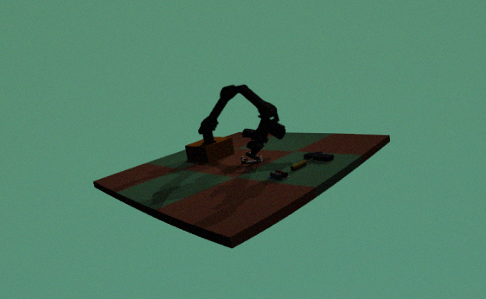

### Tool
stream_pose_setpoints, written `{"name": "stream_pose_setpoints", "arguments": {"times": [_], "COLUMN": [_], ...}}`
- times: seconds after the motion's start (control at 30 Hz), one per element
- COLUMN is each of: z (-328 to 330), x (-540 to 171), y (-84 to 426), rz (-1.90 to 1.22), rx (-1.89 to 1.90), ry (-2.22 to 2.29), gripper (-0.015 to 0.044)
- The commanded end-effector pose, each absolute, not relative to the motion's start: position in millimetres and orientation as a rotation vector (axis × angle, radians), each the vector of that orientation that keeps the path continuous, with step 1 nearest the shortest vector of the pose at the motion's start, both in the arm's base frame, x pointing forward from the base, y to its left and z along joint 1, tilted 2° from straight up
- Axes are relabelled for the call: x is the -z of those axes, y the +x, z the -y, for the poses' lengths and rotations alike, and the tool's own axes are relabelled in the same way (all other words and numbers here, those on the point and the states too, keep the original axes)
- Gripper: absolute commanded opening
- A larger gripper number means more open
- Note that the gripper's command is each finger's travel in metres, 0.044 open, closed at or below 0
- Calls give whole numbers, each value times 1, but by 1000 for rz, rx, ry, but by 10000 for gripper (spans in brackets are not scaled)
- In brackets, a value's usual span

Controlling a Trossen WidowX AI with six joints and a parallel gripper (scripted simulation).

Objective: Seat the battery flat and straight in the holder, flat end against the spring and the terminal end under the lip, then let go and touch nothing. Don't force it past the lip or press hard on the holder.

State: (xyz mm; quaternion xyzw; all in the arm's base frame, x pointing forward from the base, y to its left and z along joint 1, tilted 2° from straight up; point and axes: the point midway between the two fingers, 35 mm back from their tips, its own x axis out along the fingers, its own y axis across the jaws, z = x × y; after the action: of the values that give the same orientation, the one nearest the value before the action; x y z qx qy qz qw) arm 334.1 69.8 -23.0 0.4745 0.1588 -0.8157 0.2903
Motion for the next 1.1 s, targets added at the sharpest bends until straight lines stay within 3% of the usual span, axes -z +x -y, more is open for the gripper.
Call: {"name": "stream_pose_setpoints", "arguments": {"times": [0.0, 1.07], "z": [-72, -68], "x": [25, 30], "y": [337, 334], "rz": [-440, -515], "rx": [2160, 2080], "ry": [1308, 1481], "gripper": [65, 65]}}
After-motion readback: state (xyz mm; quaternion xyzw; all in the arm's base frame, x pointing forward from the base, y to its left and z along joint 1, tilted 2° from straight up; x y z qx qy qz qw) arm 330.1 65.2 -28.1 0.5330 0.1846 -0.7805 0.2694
